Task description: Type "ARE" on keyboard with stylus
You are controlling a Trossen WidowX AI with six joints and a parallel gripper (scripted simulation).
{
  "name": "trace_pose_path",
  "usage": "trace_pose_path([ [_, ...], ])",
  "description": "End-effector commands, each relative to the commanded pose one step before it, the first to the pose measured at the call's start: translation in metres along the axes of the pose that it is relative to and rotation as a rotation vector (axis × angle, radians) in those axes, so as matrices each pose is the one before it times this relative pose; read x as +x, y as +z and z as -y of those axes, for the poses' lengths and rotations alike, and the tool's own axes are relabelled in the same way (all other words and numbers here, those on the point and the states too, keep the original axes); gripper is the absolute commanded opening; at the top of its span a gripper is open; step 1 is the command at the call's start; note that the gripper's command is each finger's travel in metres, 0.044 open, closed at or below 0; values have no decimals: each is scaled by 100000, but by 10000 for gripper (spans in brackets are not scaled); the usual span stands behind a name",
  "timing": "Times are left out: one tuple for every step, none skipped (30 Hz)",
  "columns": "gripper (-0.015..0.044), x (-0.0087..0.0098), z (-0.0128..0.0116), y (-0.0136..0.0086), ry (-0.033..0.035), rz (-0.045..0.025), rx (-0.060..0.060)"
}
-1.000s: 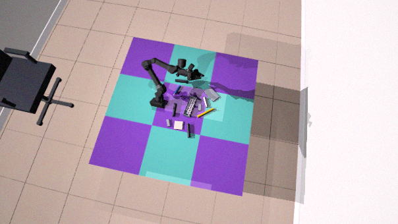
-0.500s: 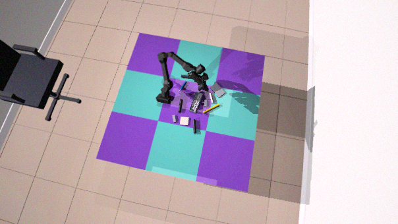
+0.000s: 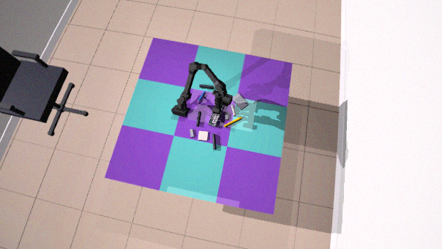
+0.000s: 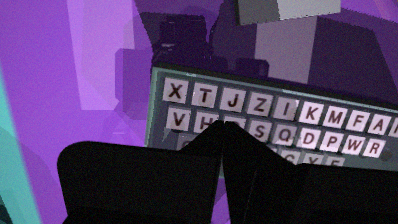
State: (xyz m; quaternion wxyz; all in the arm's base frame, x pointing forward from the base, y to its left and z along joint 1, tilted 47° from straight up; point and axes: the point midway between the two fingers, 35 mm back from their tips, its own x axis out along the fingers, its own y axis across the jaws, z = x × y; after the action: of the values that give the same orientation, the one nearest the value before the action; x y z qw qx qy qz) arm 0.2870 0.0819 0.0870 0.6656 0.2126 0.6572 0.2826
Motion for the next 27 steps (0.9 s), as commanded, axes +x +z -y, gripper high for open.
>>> trace_pose_path([
  [0,451,-452,-660,9755,-9229,9242],
  [0,0,0,0,0,0,0],
  [0,0,0,0,0,0,0],
  [0,0,0,0,0,0,0],
  [0,0,0,0,0,0,0],
  [0,0,0,0,0,0,0],
  [0,0,0,0,0,0,0],
  [0,0,0,0,0,0,0],
  [0,0,0,0,0,0,0],
  [0,0,0,0,0,0,0],
  [0,0,0,0,0,0,0],
  [0,0,0,0,0,0,0],
  [0,0,0,0,0,0,0],
  [0,-3,256,27,-49,16,8],
  [0,-9,767,67,-130,39,19],
  [0,-9,1272,65,-154,38,21],
  [0,1,1635,-2,-81,5,4],
  [0,12,1244,-67,32,-23,-17],
  [0,11,738,-67,59,-23,-20],
  [0,5,245,-27,26,-9,-8],
  [0,0,0,0,0,0,0],
  [0,0,0,0,0,0,0],
  [0,0,0,0,0,0,0],
  [0,0,0,0,0,0,0],
  [0,0,0,0,0,0,0],
  [0,0,0,0,0,0,0],
  [0,0,0,0,0,0,0],
])
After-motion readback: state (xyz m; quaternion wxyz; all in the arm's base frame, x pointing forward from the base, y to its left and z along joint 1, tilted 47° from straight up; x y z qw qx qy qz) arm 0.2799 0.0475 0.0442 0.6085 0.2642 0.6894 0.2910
